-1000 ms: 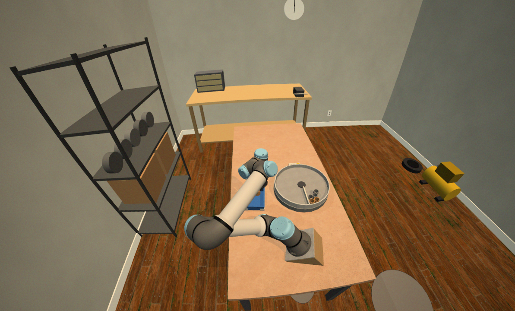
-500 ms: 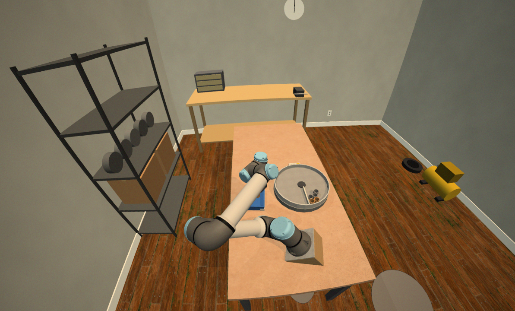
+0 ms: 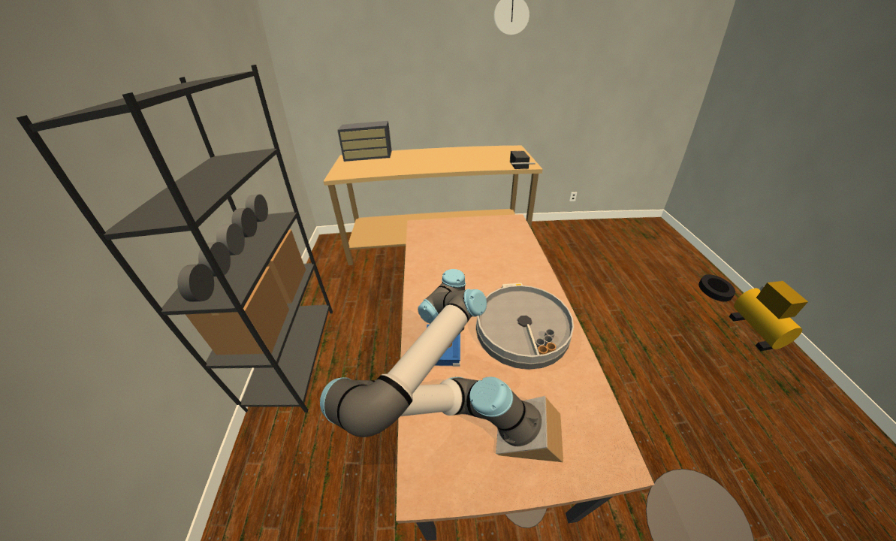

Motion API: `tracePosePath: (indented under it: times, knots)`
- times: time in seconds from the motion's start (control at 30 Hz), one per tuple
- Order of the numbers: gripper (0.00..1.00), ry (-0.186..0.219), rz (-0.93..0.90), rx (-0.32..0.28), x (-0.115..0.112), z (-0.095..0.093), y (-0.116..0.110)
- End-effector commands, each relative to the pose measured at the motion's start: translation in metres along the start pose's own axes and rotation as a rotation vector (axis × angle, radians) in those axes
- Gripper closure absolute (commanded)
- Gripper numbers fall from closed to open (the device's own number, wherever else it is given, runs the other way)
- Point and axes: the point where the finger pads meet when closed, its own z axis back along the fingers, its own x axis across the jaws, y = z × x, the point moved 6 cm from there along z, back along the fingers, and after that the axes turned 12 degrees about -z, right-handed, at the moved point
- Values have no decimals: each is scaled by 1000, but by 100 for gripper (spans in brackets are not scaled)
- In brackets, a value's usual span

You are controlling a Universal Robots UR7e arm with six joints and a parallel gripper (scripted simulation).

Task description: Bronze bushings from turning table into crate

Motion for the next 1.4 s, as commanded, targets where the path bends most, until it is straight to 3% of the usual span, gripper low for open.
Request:
tracePosePath:
  times: [0.0, 0.27, 0.43, 1.37]
  knots:
    - [100, -2, 0, 0, 1, -5, 1]
    - [100, -2, 0, 0, 1, -5, 1]
    - [100, 0, -2, 0, 0, -30, 2]
    - [100, 0, -2, 0, 0, -39, 2]
